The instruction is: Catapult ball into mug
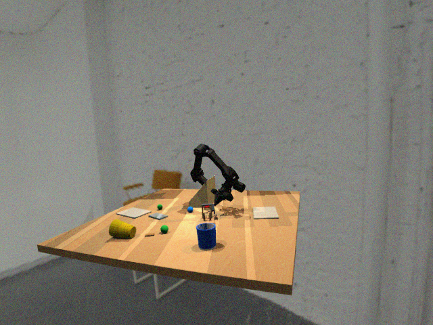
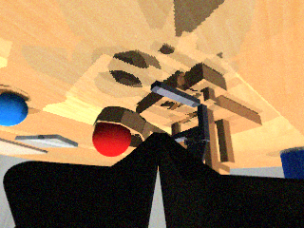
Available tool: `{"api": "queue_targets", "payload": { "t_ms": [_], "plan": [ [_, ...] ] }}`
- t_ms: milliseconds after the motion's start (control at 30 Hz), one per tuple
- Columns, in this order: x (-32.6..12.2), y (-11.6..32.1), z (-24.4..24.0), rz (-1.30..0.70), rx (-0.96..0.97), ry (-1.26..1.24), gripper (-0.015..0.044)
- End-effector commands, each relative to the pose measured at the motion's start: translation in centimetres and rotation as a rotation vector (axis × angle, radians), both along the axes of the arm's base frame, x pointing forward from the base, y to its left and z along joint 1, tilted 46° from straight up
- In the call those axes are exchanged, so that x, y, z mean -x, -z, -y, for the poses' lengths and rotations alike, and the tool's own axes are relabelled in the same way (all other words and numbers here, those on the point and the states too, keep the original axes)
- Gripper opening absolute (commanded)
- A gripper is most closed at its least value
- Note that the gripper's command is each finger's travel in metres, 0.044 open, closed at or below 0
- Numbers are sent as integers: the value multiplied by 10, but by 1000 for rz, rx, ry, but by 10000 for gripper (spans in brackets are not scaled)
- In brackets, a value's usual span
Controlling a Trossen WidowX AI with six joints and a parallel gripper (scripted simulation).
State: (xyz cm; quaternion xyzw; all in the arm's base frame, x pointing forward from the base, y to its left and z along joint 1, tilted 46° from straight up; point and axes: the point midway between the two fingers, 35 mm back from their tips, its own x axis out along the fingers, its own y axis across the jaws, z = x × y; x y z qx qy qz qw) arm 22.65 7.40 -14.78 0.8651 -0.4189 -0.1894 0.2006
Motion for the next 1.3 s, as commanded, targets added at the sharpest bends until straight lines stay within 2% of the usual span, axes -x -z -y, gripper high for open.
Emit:
{"api": "queue_targets", "payload": {
  "t_ms": [0, 1000, 1100, 1267],
  "plan": [
    [0, 5, 7, -4, 7, -3, 0],
    [0, 38, 48, 4, 19, 1, 0],
    [-1, 37, 27, -6, 2, -5, 0],
    [11, 15, -46, -13, -14, -5, 0]
  ]
}}
